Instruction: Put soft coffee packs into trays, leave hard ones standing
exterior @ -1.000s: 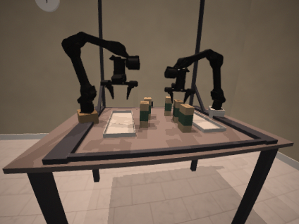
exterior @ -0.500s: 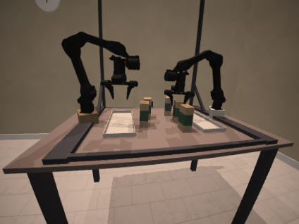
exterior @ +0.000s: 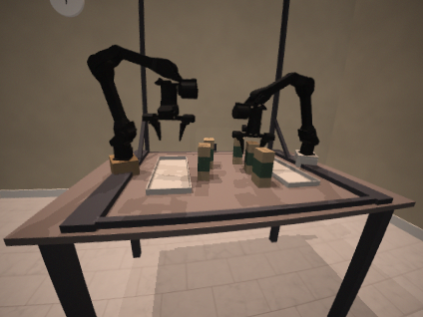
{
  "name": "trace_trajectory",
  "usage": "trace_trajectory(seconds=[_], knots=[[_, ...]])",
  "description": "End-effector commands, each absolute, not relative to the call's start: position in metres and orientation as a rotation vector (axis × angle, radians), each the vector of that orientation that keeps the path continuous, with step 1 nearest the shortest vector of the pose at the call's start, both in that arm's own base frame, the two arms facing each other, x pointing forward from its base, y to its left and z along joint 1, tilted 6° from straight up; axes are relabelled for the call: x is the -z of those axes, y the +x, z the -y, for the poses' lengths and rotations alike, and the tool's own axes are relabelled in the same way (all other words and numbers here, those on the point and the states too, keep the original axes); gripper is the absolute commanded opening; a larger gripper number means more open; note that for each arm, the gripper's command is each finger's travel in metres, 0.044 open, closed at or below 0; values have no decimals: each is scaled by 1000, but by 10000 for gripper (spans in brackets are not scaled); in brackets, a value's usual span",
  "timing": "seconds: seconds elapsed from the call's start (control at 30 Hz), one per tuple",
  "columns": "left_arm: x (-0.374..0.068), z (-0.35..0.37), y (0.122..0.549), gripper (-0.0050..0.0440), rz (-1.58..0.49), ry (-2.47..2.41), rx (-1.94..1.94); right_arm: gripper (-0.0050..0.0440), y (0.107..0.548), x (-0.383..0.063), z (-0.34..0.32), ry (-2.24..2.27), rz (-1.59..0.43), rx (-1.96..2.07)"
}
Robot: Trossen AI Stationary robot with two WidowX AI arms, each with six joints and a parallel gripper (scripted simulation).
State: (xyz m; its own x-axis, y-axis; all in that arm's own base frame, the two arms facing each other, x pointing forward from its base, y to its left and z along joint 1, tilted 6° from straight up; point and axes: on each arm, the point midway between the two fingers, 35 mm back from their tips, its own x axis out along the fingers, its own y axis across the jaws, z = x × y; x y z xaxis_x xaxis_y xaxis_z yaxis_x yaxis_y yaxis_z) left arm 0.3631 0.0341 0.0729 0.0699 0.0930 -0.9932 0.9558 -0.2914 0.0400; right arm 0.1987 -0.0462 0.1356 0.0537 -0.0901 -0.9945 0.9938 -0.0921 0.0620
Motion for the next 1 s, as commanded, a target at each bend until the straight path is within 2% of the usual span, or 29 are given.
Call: trace_trajectory(seconds=[0.0, 0.93, 0.97], knots=[[-71, -34, 365, 358, -1075, 1535, 1320, 363, 200, -139, 46, 1244, -1046, 1261], [-71, -34, 365, 358, -1075, 1535, 1320, 363, 200, -139, 46, 1244, -1046, 1261], [-71, -34, 365, 108, -1075, 1535, 1320, 363, 200, -139, 46, 1244, -1046, 1261]])
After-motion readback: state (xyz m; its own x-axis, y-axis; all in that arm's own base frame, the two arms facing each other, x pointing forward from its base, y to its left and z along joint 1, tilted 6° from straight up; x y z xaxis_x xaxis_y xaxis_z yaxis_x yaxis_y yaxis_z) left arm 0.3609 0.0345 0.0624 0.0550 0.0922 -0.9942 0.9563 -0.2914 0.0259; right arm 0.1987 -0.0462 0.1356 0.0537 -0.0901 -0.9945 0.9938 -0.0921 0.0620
